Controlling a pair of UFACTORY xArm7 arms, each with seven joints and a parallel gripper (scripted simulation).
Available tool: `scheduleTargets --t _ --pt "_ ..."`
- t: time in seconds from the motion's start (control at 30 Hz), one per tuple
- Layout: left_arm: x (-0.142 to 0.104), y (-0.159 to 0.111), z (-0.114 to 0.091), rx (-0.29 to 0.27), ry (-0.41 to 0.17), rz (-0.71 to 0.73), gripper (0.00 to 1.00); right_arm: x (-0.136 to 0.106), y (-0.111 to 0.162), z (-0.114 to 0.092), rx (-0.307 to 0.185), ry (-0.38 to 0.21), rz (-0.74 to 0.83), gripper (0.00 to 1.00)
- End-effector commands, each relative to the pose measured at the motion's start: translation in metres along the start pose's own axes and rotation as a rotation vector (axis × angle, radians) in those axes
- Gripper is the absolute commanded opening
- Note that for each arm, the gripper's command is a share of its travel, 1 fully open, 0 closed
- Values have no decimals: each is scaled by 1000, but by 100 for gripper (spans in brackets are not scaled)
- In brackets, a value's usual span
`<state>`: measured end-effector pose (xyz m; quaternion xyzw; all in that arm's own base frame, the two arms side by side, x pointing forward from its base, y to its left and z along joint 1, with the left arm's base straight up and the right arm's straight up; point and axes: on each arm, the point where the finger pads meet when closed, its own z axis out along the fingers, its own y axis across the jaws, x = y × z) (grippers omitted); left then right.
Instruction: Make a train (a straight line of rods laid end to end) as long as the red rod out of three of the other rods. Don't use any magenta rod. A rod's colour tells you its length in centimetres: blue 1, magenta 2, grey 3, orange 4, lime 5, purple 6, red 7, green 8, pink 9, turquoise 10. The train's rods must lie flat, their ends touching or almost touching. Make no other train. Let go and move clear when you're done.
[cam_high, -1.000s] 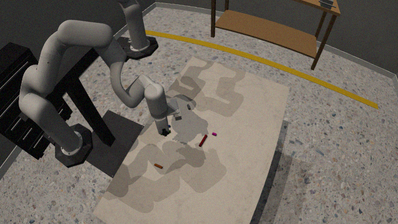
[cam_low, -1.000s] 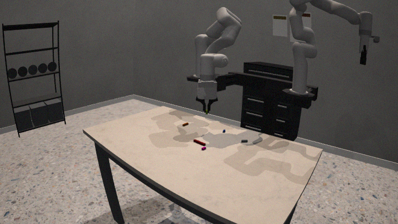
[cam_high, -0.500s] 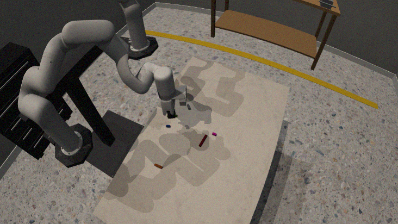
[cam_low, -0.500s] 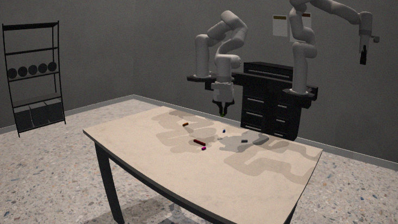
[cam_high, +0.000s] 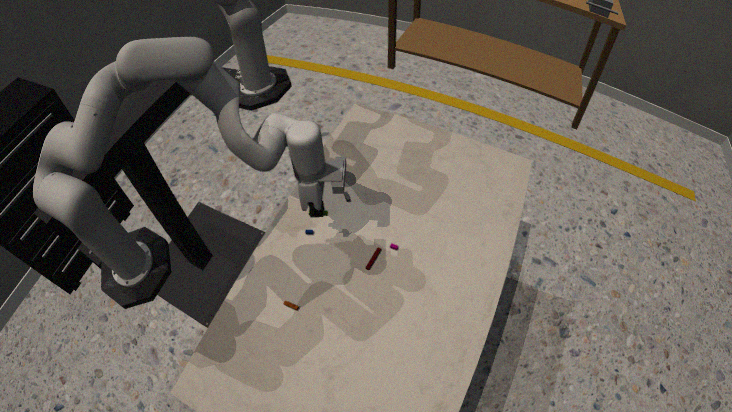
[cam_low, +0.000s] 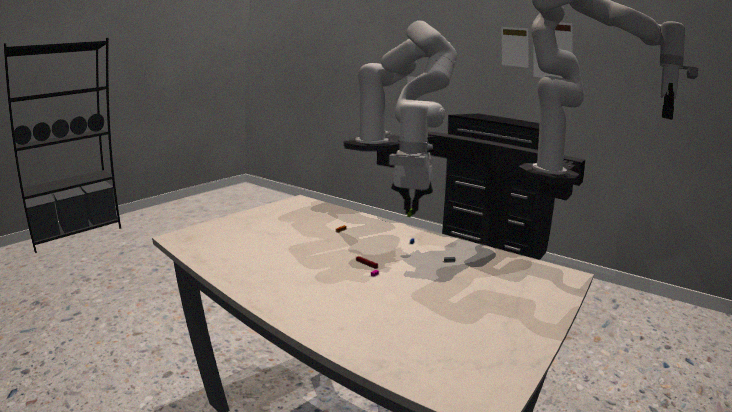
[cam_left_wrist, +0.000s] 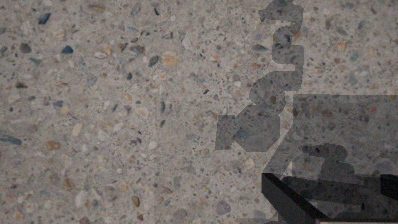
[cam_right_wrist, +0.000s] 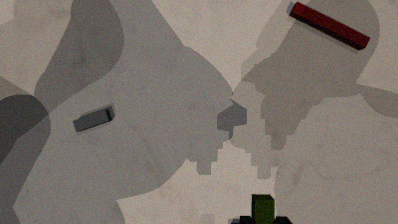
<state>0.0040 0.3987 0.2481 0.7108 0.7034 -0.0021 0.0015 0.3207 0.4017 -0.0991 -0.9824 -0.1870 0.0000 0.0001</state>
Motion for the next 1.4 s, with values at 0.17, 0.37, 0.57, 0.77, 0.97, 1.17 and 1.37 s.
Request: scheduleTargets --t 0.17,0.37,0.57,0.77,0.97,1.17,1.37 --pt "1 0 -2 -1 5 0 100 2 -1 13 2 4 0 6" --pt "1 0 -2 -1 5 0 100 2 -1 38 2 4 0 6" --pt "1 0 -2 -1 5 0 100 2 -1 60 2 4 0 6" --pt "1 0 -2 -1 5 0 100 2 -1 76 2 4 0 6" --pt "1 0 -2 -1 5 0 100 3 -1 84 2 4 0 6" --pt "1 0 -2 -1 5 0 100 3 -1 85 2 4 0 6" --pt "1 0 -2 -1 5 0 100 3 -1 85 2 4 0 6"
